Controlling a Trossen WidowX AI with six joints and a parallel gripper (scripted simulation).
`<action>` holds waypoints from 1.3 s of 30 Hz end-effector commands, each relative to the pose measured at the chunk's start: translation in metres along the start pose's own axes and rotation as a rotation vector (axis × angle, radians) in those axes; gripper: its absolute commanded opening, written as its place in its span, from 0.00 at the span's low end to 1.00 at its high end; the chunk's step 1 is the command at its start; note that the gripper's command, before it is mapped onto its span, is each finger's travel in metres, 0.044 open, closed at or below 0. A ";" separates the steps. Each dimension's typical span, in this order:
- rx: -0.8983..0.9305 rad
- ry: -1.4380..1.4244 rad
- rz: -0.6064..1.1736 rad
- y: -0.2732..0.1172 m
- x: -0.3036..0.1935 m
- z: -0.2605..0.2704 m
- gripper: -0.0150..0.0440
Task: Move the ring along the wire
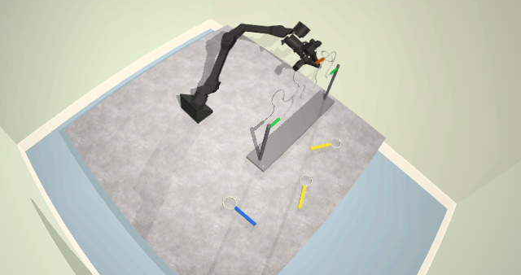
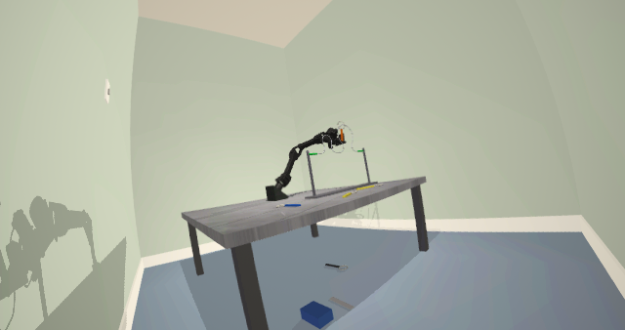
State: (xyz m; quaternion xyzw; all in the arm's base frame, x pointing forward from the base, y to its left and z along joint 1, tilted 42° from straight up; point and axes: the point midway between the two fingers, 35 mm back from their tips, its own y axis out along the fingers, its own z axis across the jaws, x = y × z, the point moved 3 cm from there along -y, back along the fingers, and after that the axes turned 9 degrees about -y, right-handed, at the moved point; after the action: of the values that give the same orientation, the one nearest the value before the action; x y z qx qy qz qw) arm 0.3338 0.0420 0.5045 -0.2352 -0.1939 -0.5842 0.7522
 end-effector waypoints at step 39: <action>0.211 0.484 -0.048 0.000 0.004 0.012 0.00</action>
State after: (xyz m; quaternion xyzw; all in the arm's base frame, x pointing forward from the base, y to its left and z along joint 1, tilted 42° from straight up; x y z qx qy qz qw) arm 0.3337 0.0458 0.5169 -0.0214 -0.0859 -0.6164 0.7825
